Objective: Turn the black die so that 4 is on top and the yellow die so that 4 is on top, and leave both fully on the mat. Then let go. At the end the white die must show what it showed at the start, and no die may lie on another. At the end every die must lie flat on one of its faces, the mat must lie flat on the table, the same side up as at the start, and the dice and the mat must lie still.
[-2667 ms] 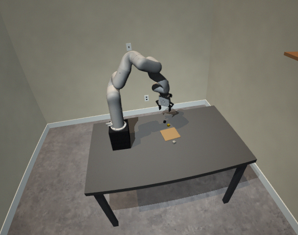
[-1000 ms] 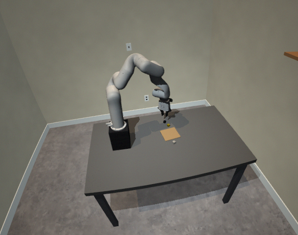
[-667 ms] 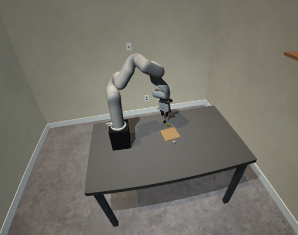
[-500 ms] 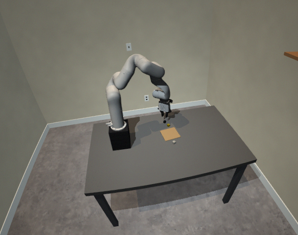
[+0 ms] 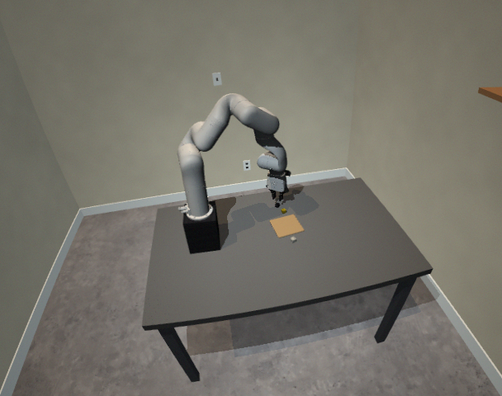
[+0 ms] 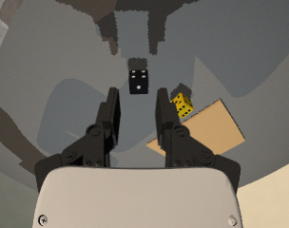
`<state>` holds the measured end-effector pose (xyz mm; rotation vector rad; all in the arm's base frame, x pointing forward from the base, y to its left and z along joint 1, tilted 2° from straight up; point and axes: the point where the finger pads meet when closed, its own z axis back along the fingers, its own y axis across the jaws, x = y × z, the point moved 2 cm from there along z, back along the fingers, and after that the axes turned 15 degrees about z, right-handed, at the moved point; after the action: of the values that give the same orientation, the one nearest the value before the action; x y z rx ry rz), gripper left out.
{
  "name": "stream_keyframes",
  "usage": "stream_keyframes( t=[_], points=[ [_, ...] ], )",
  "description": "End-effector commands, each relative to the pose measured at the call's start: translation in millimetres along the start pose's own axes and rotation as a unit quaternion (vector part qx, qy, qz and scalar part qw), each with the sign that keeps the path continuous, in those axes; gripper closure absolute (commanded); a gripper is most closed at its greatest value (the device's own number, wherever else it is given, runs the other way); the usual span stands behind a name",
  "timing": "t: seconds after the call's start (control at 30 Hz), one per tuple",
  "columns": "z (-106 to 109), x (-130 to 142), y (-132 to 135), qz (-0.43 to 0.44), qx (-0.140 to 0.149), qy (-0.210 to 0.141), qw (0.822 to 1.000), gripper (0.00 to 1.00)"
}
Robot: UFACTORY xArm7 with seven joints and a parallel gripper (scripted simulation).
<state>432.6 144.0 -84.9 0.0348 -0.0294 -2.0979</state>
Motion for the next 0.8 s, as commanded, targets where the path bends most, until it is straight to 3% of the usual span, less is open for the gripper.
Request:
stream_keyframes(
  t=[0.0, 0.77],
  points=[
    [-6, -1, 1, 0.000, 0.001, 0.001, 1.000, 0.64],
    [-22, -1, 1, 0.000, 0.001, 0.001, 1.000, 0.64]
  ],
)
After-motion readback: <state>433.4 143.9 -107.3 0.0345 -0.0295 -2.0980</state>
